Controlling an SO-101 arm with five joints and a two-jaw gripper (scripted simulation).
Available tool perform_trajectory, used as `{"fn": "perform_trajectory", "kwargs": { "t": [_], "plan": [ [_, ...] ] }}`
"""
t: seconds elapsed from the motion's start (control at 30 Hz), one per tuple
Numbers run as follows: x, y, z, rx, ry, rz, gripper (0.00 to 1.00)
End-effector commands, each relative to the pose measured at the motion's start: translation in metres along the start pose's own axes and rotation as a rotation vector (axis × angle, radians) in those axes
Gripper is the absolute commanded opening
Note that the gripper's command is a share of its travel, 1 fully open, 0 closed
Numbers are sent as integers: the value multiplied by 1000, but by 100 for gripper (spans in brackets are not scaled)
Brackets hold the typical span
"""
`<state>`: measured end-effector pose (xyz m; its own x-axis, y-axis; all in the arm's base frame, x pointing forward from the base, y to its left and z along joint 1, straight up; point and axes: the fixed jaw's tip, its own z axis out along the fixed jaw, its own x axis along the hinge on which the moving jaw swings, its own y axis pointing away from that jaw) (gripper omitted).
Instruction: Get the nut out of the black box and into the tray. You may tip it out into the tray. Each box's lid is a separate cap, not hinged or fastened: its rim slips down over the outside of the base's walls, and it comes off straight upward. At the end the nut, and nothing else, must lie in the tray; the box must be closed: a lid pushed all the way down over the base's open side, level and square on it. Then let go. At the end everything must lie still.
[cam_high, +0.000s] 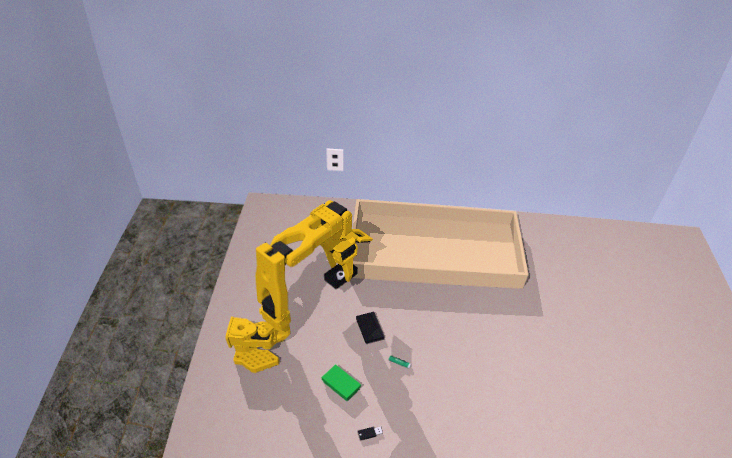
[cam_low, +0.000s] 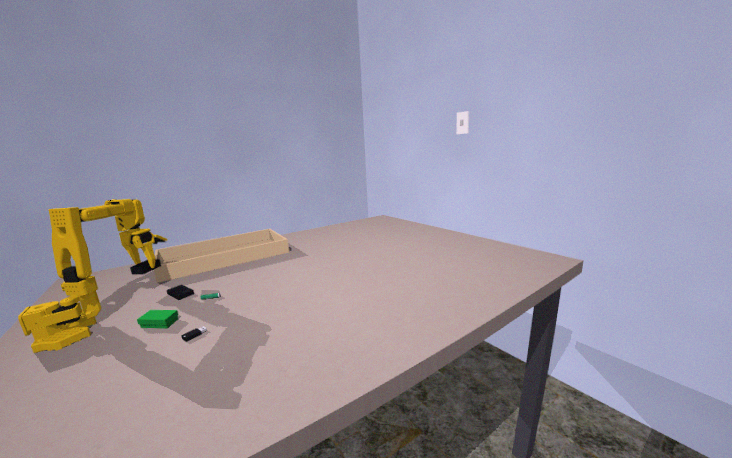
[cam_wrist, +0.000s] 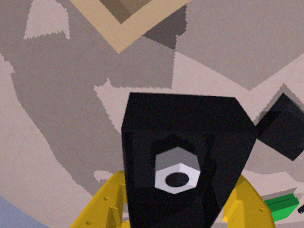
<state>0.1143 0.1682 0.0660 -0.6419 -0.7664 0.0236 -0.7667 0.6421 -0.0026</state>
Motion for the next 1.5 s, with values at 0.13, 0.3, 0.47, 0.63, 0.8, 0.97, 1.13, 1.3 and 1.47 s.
{"fn": "perform_trajectory", "kwargs": {
  "t": [0.13,0.3,0.47,0.63,0.8,0.97,1.13,1.3,1.47],
  "plan": [
    [-15,3,-8,-8,-104,1,20],
    [-19,4,-9,-10,-127,1,20],
    [-26,4,-10,-13,-173,1,20],
    [-35,5,-11,-18,-227,1,20],
    [-40,5,-13,-20,-263,1,20],
    [-50,6,-16,-25,-330,1,20],
    [-61,7,-20,-31,-403,1,20],
    [-70,8,-25,-35,-466,1,20],
    [-80,8,-30,-40,-531,1,20]
  ]
}}
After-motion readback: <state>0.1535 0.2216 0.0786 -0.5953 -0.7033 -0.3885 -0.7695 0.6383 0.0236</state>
